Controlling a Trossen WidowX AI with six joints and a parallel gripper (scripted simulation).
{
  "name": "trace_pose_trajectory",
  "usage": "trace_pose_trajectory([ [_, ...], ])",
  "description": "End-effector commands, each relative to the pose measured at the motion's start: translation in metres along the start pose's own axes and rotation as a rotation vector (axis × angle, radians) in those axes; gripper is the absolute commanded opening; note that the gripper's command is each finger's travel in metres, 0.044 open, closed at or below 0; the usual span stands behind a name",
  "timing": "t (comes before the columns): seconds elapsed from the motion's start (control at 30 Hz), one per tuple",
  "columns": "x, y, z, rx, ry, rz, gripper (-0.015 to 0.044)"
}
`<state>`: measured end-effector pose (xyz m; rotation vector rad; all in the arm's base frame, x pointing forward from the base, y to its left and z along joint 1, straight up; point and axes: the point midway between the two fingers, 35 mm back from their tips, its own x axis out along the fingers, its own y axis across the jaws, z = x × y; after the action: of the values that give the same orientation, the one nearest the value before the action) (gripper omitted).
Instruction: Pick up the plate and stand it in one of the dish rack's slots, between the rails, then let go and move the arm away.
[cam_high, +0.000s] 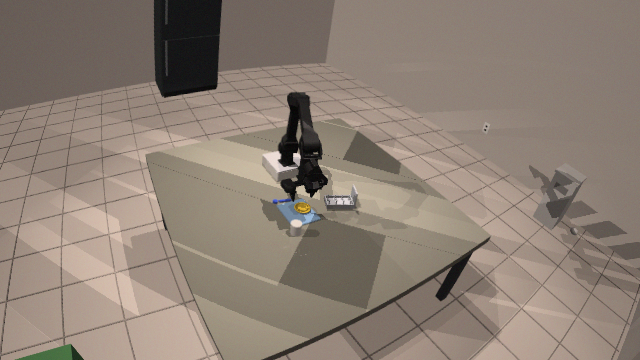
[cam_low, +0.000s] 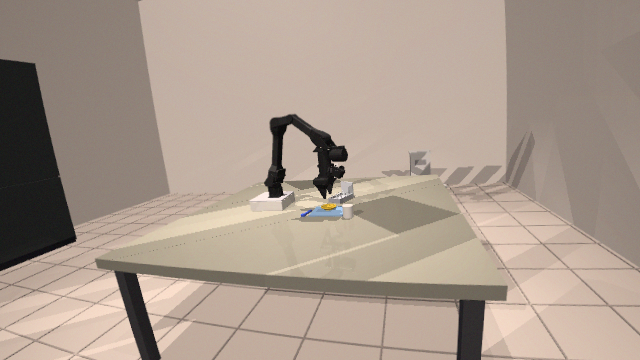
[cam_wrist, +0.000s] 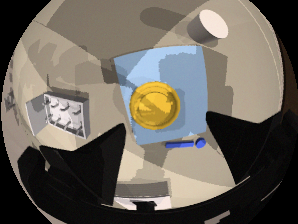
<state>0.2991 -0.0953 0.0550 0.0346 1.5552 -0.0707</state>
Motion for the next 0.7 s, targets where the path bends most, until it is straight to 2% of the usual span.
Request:
trace_pose_trajectory([
  [0.0, 0.001, 0.008, -0.002, -0.033, -0.004, 0.018, 0.04],
  [0.67, 0.03, 0.008, 0.0, -0.033, -0.004, 0.018, 0.04],
])
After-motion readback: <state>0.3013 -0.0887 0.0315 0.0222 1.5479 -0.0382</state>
